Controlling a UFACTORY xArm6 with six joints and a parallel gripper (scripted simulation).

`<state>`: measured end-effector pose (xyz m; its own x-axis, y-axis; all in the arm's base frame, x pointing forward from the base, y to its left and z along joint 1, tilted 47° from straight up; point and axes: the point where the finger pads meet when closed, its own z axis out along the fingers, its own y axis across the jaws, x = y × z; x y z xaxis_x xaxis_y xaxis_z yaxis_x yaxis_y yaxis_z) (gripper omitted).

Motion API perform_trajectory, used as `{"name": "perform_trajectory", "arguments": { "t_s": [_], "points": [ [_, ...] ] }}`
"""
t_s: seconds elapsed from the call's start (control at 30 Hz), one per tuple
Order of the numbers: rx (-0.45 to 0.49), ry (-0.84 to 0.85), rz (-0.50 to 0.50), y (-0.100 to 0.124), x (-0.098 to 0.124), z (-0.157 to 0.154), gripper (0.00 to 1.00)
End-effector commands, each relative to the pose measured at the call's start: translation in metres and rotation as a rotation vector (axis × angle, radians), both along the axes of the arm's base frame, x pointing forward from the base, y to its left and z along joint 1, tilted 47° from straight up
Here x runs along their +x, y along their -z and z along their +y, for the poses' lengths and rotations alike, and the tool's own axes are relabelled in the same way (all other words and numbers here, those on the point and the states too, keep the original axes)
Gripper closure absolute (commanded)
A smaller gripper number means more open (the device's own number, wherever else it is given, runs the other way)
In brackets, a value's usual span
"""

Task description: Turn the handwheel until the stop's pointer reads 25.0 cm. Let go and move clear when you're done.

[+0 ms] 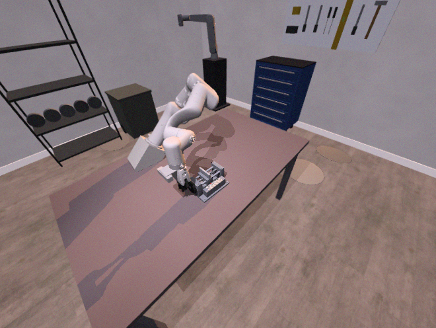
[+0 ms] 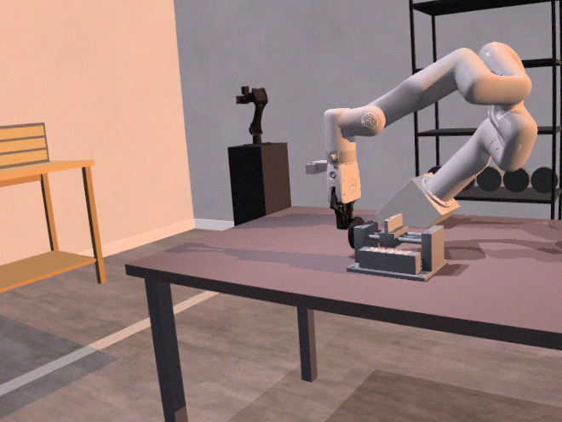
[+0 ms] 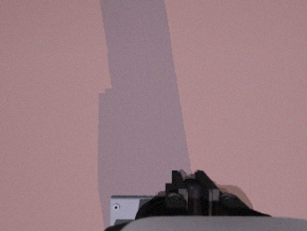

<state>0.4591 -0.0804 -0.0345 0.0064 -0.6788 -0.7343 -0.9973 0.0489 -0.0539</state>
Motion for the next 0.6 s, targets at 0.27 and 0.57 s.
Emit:
{"name": "perform_trajectory", "arguments": {
  "t_s": [0.27,0.57],
  "points": [
    [-0.003,0.002,-0.004,0.011,-0.015,0.012,0.94],
    [-0.003,0.002,-0.004,0.025,-0.014,0.026,0.94]
  ]
}}
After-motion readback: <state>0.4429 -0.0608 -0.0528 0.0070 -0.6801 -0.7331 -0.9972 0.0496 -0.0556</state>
